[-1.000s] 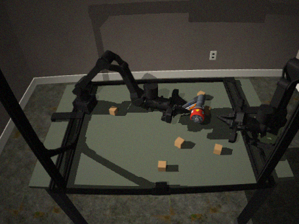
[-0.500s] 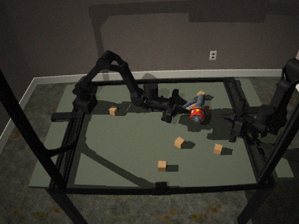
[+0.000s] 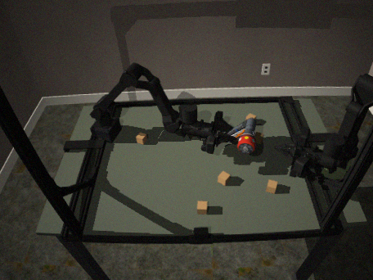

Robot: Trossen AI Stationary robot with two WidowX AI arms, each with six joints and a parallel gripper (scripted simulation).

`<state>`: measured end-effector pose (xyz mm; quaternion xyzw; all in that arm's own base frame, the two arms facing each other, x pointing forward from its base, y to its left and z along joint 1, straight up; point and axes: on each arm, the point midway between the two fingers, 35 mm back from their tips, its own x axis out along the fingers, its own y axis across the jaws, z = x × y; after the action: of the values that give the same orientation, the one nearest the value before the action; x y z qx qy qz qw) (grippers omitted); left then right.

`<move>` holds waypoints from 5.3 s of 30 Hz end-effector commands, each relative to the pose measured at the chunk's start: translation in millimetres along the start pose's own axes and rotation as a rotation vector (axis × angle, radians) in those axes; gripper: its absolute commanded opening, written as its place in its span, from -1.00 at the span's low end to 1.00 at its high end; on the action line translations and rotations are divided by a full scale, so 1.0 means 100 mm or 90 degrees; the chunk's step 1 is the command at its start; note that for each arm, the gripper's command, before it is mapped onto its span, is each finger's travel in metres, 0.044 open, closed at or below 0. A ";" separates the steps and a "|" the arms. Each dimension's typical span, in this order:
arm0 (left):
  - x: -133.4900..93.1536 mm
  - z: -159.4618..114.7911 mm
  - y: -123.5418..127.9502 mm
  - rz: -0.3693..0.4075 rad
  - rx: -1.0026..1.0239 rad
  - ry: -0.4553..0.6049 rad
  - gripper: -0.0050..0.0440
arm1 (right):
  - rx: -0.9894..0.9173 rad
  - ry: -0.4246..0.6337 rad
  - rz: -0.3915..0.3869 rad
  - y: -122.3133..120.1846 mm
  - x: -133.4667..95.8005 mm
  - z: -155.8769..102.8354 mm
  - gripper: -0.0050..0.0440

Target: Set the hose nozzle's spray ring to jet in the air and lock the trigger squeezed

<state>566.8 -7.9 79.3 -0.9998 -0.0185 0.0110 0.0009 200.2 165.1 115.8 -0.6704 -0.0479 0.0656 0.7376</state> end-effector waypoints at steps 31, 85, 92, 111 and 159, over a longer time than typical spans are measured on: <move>0.01 -0.07 0.00 -0.001 -0.001 0.014 -0.80 | -0.045 -0.012 0.005 0.02 0.33 0.06 -0.80; 0.01 -0.07 0.00 -0.001 -0.001 0.014 -0.80 | -0.094 -0.080 -0.005 0.01 0.97 0.07 -0.80; 0.01 -0.07 0.00 -0.001 -0.001 0.014 -0.80 | 0.036 -0.081 0.002 0.00 0.96 0.04 -0.80; 0.01 -0.07 0.00 -0.001 -0.001 0.014 -0.80 | 0.498 -0.076 0.035 -0.02 0.98 -0.14 -0.80; 0.01 -0.07 0.00 -0.001 -0.001 0.014 -0.80 | 0.979 -0.049 0.080 0.07 1.07 -0.26 -0.80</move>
<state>566.8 -6.0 78.8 -0.9996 -0.0234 0.0126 0.0010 310.0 156.7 105.2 0.0290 0.0221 0.1474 0.9884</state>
